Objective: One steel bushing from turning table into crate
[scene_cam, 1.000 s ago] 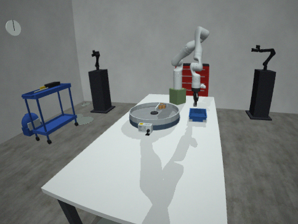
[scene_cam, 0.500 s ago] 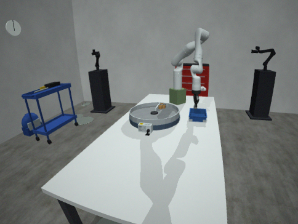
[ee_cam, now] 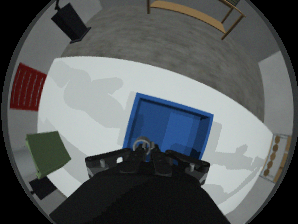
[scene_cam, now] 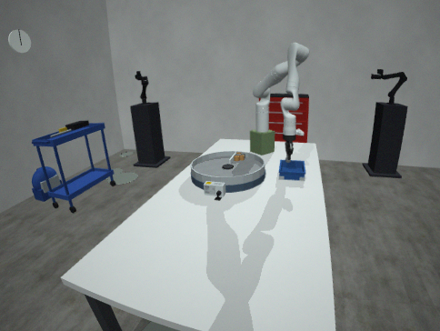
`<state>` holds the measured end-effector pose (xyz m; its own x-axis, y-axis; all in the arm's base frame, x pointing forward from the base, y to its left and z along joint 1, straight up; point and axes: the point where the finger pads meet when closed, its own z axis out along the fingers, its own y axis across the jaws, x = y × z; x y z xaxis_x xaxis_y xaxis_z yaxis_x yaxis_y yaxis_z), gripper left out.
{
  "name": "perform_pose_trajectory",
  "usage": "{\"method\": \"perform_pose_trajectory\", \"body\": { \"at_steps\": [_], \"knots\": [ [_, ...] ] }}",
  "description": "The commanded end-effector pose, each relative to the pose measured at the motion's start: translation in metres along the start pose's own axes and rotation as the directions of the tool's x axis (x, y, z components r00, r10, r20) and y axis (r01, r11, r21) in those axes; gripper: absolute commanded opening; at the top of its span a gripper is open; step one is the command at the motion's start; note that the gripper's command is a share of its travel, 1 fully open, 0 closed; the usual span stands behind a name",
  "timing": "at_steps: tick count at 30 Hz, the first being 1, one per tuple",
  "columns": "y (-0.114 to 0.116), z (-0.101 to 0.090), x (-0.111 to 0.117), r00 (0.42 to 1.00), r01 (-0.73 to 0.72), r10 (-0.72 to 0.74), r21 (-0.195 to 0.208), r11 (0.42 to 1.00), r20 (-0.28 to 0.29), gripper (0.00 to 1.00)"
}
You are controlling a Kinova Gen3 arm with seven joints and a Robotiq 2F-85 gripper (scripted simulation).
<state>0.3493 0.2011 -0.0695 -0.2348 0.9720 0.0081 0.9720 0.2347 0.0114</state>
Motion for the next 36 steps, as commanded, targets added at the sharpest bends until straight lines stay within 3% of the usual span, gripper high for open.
{"method": "perform_pose_trajectory", "body": {
  "at_steps": [1, 36],
  "knots": [
    [0.0, 0.002, -0.002, 1.0, -0.004, 0.004, 0.003, 1.0, 0.002, 0.0],
    [-0.001, 0.019, -0.002, 1.0, -0.004, 0.004, 0.003, 1.0, 0.002, 0.0]
  ]
}}
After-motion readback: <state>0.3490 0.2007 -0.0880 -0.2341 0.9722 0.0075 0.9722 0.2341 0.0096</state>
